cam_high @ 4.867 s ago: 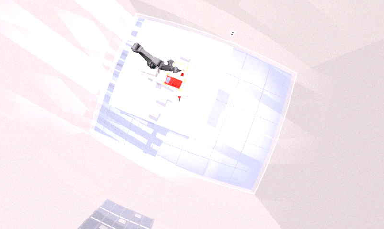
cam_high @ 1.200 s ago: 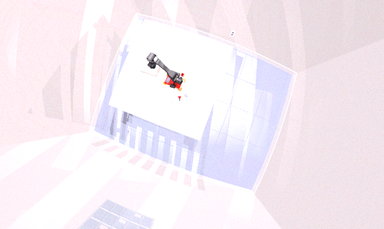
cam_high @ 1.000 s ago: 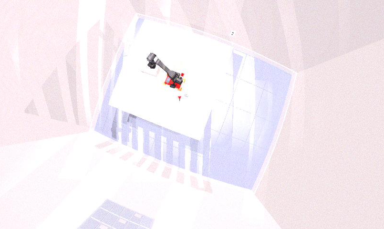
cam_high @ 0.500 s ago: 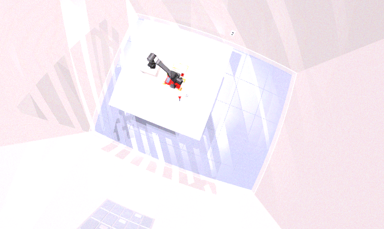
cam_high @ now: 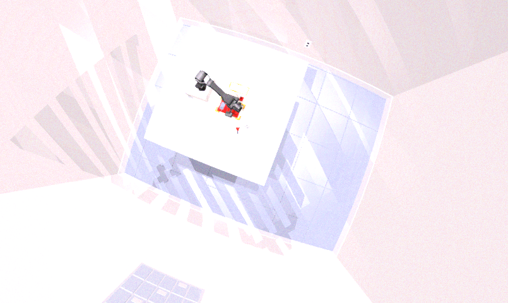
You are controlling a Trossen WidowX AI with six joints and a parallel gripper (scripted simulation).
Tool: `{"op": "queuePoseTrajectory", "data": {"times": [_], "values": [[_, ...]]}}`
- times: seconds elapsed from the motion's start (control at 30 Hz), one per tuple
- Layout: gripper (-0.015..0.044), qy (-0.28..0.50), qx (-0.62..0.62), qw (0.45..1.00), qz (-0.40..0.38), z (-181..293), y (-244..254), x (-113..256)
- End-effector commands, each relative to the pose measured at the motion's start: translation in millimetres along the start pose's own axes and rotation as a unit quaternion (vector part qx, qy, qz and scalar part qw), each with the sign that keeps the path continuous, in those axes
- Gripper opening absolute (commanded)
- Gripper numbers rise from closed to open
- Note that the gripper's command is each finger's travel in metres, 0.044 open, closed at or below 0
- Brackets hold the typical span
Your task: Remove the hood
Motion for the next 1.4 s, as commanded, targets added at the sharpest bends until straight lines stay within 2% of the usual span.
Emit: {"op": "queuePoseTrajectory", "data": {"times": [0.0,0.23,0.37,0.67,1.0,1.03,1.37], "values": [[0.0440,0.004,-0.001,1.000,0.000,1,0,-5],[0.0440,0.004,-0.001,1.000,0.000,1,0,-8],[0.0335,0.000,-0.001,1.000,0.000,0,0,-4],[0.0275,0.000,-0.001,1.000,0.000,0,0,-4],[0.0012,0.000,-0.001,1.000,0.000,0,0,1],[0.0000,0.000,-0.001,1.000,0.000,0,0,2],[0.0000,0.000,-0.001,1.000,0.000,0,0,8]]}}
Point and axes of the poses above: the point midway between the two fingers, 35 mm back from their tips, its own x axis back along the fingers, its own y axis across the jaws, z = x × y, the point moved 8 cm from there along x, back along the fingers, and after that the axes turned 6 degrees about x, right-handed, at the moved point
